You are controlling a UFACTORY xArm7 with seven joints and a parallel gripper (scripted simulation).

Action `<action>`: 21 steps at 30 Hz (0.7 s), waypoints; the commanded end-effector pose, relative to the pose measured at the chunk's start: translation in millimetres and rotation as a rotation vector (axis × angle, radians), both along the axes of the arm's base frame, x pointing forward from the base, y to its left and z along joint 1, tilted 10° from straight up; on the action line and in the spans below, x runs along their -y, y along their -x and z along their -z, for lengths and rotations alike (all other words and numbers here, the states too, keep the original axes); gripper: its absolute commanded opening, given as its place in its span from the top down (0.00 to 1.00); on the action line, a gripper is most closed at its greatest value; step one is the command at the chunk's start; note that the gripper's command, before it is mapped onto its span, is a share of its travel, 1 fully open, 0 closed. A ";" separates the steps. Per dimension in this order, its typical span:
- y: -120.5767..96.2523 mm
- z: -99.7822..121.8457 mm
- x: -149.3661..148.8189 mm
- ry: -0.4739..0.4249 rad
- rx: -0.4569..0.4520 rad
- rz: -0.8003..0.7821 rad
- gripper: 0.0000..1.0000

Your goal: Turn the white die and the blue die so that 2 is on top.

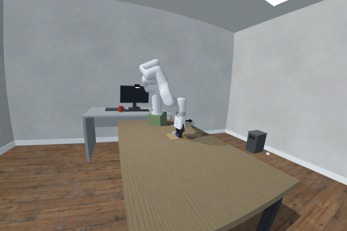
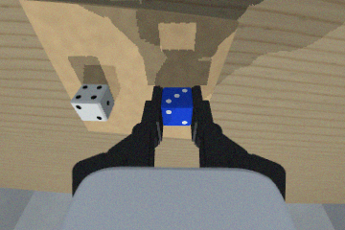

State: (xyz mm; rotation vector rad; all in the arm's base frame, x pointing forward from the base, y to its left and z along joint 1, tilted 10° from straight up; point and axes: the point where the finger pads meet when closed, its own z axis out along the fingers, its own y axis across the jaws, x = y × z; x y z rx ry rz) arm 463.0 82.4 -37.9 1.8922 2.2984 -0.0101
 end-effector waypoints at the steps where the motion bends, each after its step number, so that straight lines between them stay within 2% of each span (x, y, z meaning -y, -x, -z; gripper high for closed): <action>1: -1.3 -1.3 -0.7 -0.001 0.003 -0.001 0.79; 21: -1.6 1.0 -0.5 -0.001 0.003 -0.001 0.79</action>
